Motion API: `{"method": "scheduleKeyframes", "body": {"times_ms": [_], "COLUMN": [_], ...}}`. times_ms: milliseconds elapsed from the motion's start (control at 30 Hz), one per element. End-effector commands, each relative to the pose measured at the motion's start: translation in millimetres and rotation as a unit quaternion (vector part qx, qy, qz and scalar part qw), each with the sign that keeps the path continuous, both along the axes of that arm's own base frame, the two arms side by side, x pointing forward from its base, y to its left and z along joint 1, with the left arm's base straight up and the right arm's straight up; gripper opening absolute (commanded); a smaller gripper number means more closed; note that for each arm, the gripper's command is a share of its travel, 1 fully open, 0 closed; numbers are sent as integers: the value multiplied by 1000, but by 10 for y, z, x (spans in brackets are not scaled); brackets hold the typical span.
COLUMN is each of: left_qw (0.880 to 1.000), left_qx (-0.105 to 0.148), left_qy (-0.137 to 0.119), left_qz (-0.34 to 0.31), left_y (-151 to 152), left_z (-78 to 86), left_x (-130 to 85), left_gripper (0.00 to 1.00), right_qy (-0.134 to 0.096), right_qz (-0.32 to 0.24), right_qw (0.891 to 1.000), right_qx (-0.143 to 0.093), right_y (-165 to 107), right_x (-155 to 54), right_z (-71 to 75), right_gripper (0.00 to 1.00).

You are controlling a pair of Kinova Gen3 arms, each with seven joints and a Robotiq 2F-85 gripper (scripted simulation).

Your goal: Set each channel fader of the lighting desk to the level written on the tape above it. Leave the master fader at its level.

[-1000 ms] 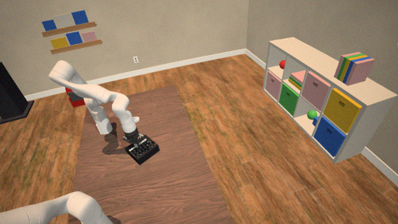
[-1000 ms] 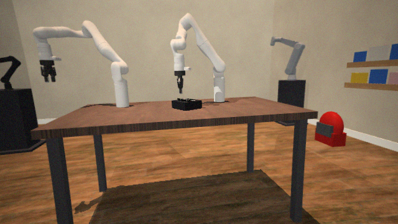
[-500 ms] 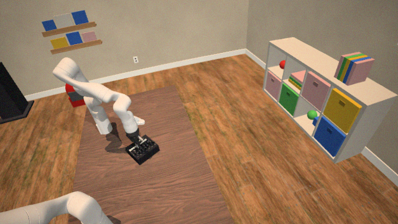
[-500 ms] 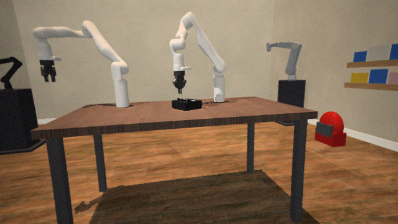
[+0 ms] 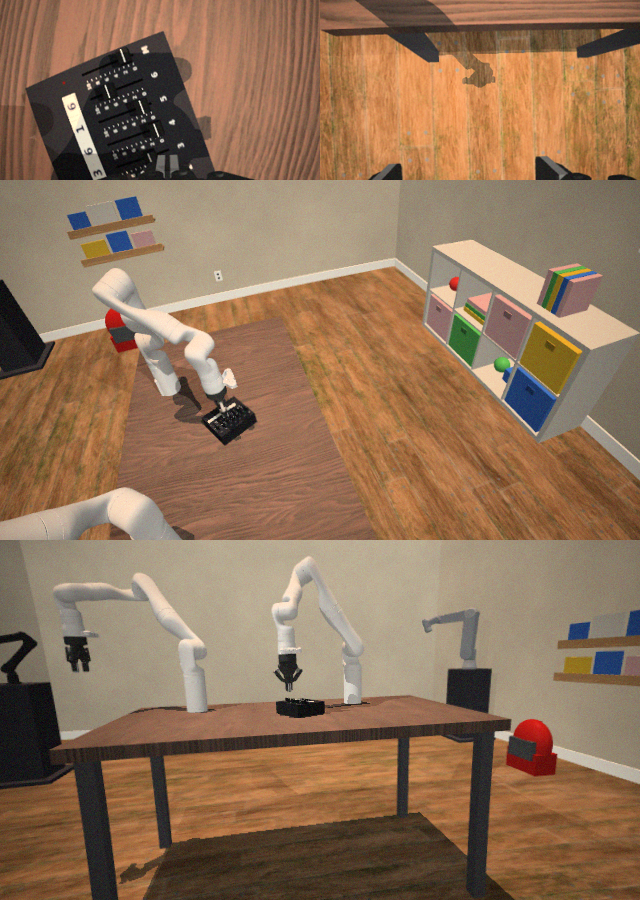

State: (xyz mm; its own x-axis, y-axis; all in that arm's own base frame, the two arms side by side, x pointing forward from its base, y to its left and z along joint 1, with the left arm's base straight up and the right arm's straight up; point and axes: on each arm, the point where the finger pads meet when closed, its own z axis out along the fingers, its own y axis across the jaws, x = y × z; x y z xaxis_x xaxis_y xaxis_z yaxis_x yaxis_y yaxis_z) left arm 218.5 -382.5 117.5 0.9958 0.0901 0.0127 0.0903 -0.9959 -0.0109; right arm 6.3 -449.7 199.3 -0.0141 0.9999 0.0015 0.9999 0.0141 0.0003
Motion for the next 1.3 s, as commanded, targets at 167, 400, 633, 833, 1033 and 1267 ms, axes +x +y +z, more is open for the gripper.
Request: {"method": "scheduleKeyframes", "body": {"times_ms": [167,400,633,833,1033,1267], "left_qw": [990,963,938,904,873,850], "left_qx": [-5,-4,-4,-3,-2,-2], "left_qy": [6,7,7,8,8,8], "left_qz": [-140,-268,-347,-427,-488,-527], "left_y": [-10,-32,-46,-61,-73,-81], "left_z": [12,8,5,3,1,0], "left_x": [116,166,197,230,256,273], "left_gripper": [99,99,99,99,99,99], "right_qy": [0,0,0,0,0,0], "right_qz": [0,0,0,0,0,0], "right_qw": [1000,1000,1000,1000,1000,1000], "right_qx": [-1,-1,-1,-1,-1,-1], "right_y": [-3,-3,-3,-3,-3,-3], "right_x": [1,1,1,1,1,1], "right_z": [7,7,7,7,7,7], "right_gripper": [1000,1000,1000,1000,1000,1000]}}
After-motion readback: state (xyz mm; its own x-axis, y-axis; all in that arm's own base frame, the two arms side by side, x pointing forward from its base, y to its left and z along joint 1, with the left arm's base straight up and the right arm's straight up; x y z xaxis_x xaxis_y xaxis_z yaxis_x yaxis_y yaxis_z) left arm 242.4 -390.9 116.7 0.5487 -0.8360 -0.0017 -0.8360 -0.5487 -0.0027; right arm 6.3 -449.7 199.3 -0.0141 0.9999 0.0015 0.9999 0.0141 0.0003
